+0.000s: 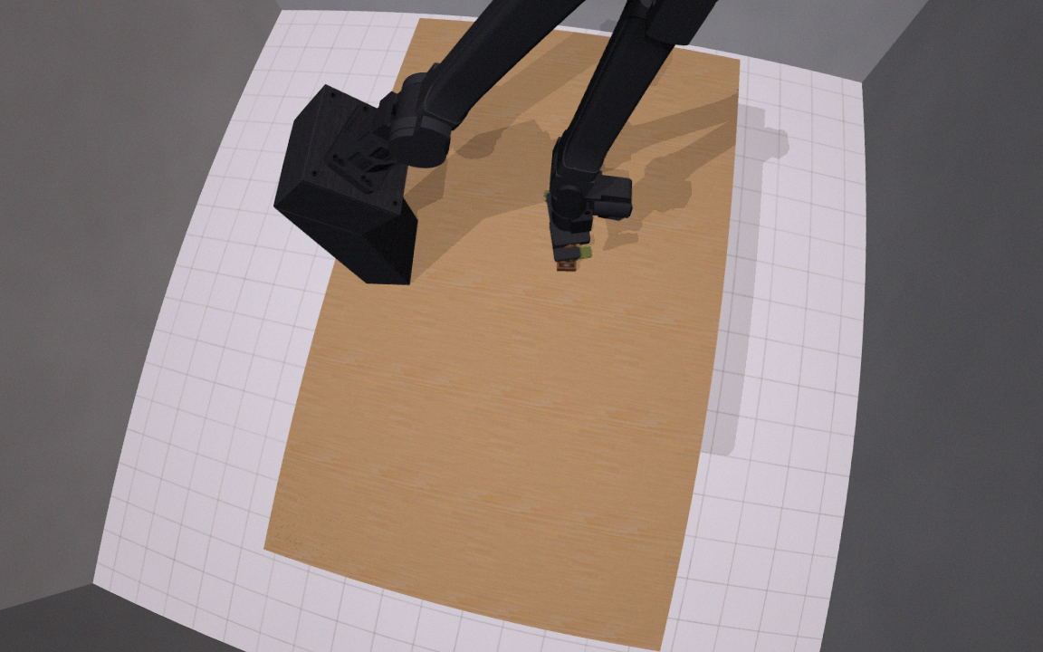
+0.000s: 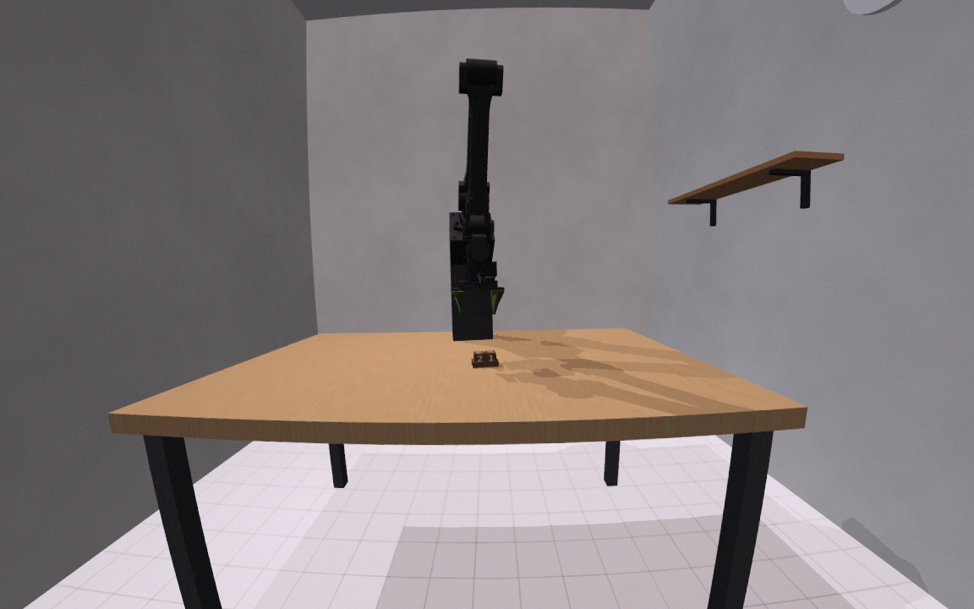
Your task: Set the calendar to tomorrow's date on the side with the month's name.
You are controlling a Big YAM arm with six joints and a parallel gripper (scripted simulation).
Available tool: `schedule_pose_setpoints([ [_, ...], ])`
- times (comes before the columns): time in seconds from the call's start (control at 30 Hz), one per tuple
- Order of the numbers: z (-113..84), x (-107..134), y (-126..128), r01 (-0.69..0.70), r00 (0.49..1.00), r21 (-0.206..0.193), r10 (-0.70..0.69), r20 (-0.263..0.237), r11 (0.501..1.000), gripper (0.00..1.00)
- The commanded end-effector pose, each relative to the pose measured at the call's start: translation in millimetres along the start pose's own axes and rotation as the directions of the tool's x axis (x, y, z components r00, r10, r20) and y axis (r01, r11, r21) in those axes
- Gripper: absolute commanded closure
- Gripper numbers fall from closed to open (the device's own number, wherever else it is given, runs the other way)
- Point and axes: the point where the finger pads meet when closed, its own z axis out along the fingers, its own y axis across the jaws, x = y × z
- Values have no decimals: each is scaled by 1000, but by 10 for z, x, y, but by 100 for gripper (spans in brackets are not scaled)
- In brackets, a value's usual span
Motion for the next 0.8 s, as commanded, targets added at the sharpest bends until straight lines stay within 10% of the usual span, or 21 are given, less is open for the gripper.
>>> schedule_pose_setpoints([
  [0.0, 13, -52, 26, 112, 994, 0, -112, 16, 994, 0],
  [0.53, 198, -55, 20, 584, 812, 7, -584, 12, 812, 0],
  [0.77, 297, -51, 30, 779, 627, 8, -779, 10, 627, 0],
])
